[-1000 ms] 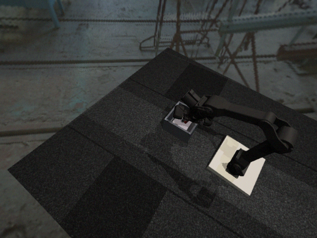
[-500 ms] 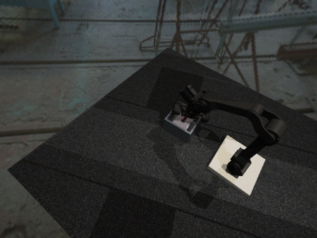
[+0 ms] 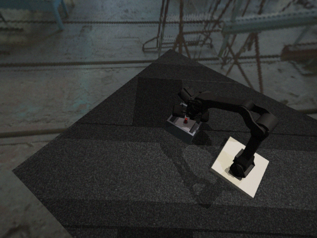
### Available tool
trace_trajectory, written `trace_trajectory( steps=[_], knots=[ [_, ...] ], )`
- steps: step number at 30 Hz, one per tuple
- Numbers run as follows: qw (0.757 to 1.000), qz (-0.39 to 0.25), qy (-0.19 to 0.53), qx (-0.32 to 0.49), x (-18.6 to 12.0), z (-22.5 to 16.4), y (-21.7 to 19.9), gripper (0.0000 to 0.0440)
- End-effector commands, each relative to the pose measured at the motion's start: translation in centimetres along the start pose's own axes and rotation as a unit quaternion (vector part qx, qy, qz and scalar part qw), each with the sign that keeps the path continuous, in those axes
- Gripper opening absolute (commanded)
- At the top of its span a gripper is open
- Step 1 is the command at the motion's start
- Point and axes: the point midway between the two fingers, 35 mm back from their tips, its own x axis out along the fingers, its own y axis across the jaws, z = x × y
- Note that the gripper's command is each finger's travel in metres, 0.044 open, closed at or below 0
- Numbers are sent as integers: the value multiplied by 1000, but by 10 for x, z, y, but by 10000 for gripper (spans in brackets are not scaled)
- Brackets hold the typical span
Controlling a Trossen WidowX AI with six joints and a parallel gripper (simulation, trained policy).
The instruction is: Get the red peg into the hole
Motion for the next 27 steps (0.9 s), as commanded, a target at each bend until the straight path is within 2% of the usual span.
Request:
trace_trajectory(
  steps=[1, 9, 22, 27],
  knots=[
    [1000, 1, -7, -6, 2, 13, 7, 247],
    [1000, 6, -26, -14, 2, 40, 18, 440],
    [996, 31, -89, -2, -12, 90, 31, 440],
    [995, 31, -91, -1, -12, 92, 32, 440]
  ],
)
